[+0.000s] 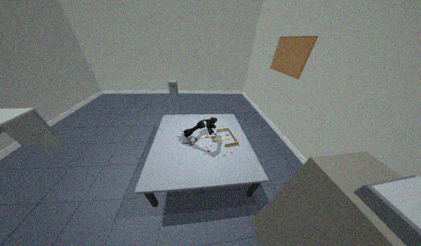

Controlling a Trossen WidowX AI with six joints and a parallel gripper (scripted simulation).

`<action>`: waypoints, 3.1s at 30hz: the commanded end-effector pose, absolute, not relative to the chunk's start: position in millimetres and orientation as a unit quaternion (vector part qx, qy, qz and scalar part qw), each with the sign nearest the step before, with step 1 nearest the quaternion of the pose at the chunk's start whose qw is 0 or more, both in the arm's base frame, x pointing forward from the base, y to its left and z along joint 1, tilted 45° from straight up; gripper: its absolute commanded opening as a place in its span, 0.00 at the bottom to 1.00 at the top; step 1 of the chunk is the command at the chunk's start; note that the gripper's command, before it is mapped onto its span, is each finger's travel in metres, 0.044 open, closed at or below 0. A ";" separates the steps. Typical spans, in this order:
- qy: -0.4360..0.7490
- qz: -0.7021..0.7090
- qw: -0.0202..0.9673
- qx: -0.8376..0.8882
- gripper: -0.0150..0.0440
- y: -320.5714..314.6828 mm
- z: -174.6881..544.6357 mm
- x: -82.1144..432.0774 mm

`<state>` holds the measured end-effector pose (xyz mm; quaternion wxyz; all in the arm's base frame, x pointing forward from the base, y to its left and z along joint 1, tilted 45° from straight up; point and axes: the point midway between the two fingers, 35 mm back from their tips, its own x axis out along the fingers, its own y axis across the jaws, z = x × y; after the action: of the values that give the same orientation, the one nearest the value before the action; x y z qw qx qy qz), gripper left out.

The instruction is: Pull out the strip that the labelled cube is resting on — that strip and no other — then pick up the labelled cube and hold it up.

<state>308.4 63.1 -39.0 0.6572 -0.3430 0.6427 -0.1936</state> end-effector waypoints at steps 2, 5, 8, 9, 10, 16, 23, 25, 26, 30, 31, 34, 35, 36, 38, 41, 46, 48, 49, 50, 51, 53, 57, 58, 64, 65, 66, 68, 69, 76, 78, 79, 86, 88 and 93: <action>0.641 -0.195 0.658 -0.345 1.00 68.2 -38.1 326.8; 0.641 -0.195 0.658 -0.344 1.00 71.1 -38.1 335.9; 0.641 -0.195 0.658 -0.344 1.00 74.0 -37.9 345.2; 0.641 -0.195 0.658 -0.344 1.00 74.9 -37.8 348.2; 0.641 -0.195 0.658 -0.344 1.00 75.8 -37.7 351.4; 0.640 -0.195 0.658 -0.344 1.00 81.0 -36.6 370.1; 0.640 -0.195 0.659 -0.344 1.00 85.5 -34.1 391.7; 0.640 -0.195 0.659 -0.344 1.00 86.4 -33.1 397.6; 0.640 -0.195 0.659 -0.344 1.00 86.5 -32.9 398.4; 0.640 -0.195 0.659 -0.344 0.87 85.1 -34.5 398.8; 0.640 -0.195 0.659 -0.344 0.82 84.0 -35.6 399.1; 0.640 -0.195 0.659 -0.344 0.69 80.6 -39.2 399.8; 0.640 -0.195 0.659 -0.344 0.68 79.5 -40.4 400.1; 0.640 -0.195 0.659 -0.344 0.68 78.4 -41.6 400.3; 0.640 -0.195 0.659 -0.344 0.68 76.1 -43.9 400.7; 0.640 -0.195 0.659 -0.344 0.68 72.7 -47.5 401.3; 0.640 -0.195 0.659 -0.344 0.68 66.9 -53.2 402.2; 0.640 -0.195 0.659 -0.344 0.68 64.5 -55.5 402.5; 0.640 -0.195 0.659 -0.344 0.68 63.4 -56.6 402.6; 0.640 -0.195 0.659 -0.344 0.68 62.2 -57.8 402.7; 0.640 -0.195 0.659 -0.344 0.68 61.0 -58.9 402.9; 0.640 -0.195 0.659 -0.344 0.68 58.6 -61.1 403.1; 0.640 -0.195 0.659 -0.344 0.68 53.9 -65.6 403.4; 0.640 -0.195 0.659 -0.344 0.68 52.7 -66.7 403.5; 0.640 -0.196 0.659 -0.345 0.68 47.4 -71.6 403.7; 0.640 -0.196 0.659 -0.345 0.68 47.4 -71.6 403.7; 0.640 -0.196 0.659 -0.345 0.68 47.4 -71.6 403.7; 0.640 -0.195 0.660 -0.341 0.59 49.9 -70.0 404.0; 0.640 -0.195 0.660 -0.341 0.54 49.9 -70.0 404.0; 0.640 -0.195 0.660 -0.341 0.43 49.9 -70.0 404.0; 0.640 -0.195 0.660 -0.341 0.41 49.9 -70.0 404.0; 0.640 -0.195 0.660 -0.341 0.37 49.9 -70.0 404.0; 0.641 -0.194 0.659 -0.342 0.25 56.7 -59.6 385.8; 0.641 -0.194 0.659 -0.342 0.25 59.2 -55.0 377.5; 0.641 -0.194 0.658 -0.344 0.25 64.3 -44.1 356.0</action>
<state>372.4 59.3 -51.3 0.6592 -0.3431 0.6396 -0.1964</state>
